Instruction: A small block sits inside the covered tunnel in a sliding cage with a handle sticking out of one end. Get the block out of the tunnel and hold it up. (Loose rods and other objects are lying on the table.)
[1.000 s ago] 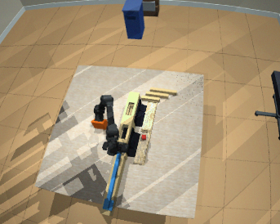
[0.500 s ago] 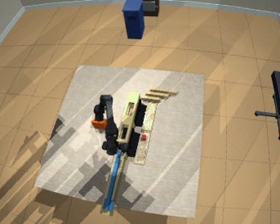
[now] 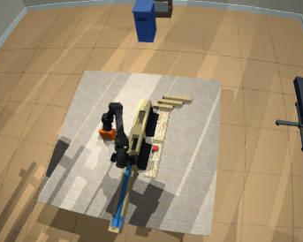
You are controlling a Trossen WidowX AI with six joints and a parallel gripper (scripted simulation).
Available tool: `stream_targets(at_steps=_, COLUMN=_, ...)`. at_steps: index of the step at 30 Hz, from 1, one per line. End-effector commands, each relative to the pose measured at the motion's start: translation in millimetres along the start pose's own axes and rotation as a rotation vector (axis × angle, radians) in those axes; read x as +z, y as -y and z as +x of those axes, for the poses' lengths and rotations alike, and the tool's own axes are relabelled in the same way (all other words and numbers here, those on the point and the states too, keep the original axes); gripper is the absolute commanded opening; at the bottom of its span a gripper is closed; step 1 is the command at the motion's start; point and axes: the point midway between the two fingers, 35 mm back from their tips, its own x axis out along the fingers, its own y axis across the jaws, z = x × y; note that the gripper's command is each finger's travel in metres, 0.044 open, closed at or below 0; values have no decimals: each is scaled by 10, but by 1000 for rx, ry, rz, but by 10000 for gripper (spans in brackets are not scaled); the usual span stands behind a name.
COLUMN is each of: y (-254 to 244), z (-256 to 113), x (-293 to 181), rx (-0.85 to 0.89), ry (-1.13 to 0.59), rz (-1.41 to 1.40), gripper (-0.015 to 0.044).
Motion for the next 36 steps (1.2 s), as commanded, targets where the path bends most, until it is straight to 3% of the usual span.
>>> stream_targets(at_steps=1, y=-1, z=-2, x=-1, rx=0, ry=-1, rz=0, gripper=99)
stream_targets(at_steps=5, y=-1, z=-2, x=-1, rx=0, ry=-1, rz=0, gripper=0)
stream_targets(at_steps=18, y=-1, z=14, x=25, rx=0, ry=0, rz=0, gripper=0)
stream_targets(at_steps=26, y=-7, z=-23, x=8, rx=1, ry=1, rz=0, gripper=210)
stream_targets(at_steps=34, y=-60, z=-322, x=68, rx=7, ry=3, rz=3, gripper=420)
stream_targets(at_steps=36, y=-67, z=-383, x=77, rx=8, ry=4, rz=4, gripper=440)
